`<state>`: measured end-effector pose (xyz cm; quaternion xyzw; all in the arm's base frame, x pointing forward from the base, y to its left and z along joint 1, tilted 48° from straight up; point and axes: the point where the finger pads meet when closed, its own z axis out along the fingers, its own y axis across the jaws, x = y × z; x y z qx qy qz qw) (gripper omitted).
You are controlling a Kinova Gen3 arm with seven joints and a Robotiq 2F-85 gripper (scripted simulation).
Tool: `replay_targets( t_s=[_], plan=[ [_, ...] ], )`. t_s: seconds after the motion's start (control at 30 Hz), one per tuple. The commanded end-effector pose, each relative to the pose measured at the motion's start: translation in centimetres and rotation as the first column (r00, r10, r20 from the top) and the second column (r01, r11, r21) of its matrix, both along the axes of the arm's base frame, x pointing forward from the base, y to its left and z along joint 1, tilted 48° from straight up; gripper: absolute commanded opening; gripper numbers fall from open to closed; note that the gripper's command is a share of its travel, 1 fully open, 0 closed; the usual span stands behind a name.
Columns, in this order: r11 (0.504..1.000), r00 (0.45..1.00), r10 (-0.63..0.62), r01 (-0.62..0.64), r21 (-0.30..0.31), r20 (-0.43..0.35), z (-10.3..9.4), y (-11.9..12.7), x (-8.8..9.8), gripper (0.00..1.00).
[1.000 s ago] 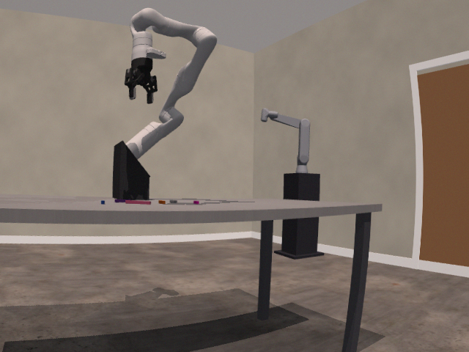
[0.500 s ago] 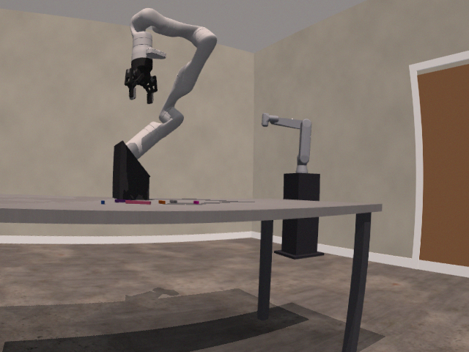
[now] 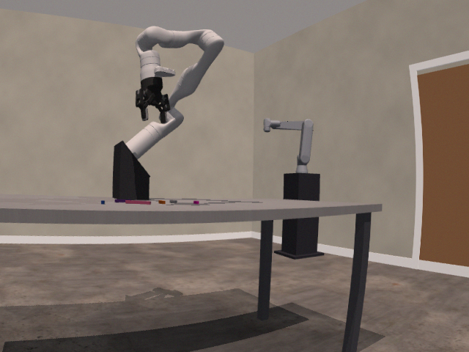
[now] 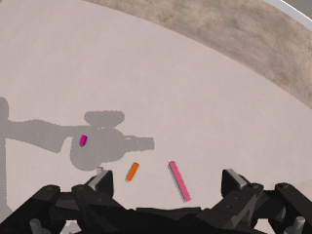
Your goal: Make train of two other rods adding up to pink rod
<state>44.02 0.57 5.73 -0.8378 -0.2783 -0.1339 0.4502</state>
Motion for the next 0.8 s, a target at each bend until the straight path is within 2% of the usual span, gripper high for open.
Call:
replay_targets(
  t_s=[0.0,0.17,0.37,0.4,0.47,0.57,0.77],
  plan=[
    [1.0,0.999,-0.029,0.029,0.01,-0.023,-0.2,4.1,-0.5,1.0],
    [0.996,0.993,-0.085,0.086,0.008,-0.08,-0.9,8.7,-2.1,1.0],
    [0.989,0.975,-0.147,0.145,-0.023,-0.168,-1.8,13.5,-5.5,1.0],
    [0.988,0.97,-0.157,0.154,-0.032,-0.183,-2.0,14.2,-6.2,1.0],
    [0.988,0.97,-0.157,0.154,-0.032,-0.183,-2.0,14.2,-6.2,1.0],
    [0.981,0.95,-0.193,0.18,-0.075,-0.247,-2.6,16.6,-9.3,1.0],
    [0.967,0.91,-0.241,0.195,-0.163,-0.338,-3.4,19.0,-14.9,1.0]
  ],
)
